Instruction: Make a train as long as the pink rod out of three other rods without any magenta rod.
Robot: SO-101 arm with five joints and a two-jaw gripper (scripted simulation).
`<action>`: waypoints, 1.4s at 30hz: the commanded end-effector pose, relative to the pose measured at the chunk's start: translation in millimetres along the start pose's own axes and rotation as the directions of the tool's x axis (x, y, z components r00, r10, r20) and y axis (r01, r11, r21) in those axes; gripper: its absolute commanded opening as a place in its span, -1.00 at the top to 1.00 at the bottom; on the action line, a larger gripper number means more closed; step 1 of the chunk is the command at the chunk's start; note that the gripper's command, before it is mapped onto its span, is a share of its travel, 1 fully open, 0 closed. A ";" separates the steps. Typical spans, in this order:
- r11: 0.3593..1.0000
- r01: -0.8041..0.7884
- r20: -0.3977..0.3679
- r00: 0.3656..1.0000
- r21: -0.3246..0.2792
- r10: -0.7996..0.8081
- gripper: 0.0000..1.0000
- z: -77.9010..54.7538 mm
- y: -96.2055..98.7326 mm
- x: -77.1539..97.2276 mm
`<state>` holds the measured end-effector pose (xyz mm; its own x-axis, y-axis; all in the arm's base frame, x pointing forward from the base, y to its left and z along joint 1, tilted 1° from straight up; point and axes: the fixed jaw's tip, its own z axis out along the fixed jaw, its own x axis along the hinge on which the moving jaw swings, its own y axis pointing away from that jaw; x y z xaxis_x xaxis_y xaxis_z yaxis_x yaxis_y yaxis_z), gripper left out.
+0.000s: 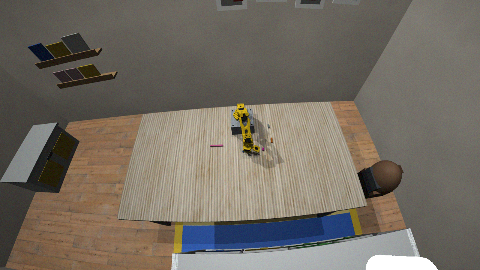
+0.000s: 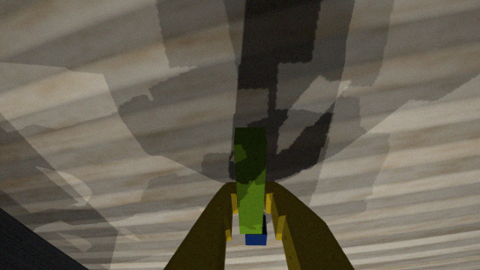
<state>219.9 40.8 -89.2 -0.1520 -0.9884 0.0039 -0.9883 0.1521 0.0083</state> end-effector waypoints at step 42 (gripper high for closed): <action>1.000 -0.002 0.006 1.000 0.015 0.002 0.65 -2.9 -4.4 1.0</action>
<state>220.1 40.7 -89.1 -0.1525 -0.9883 0.0037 -0.9883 0.1525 0.0075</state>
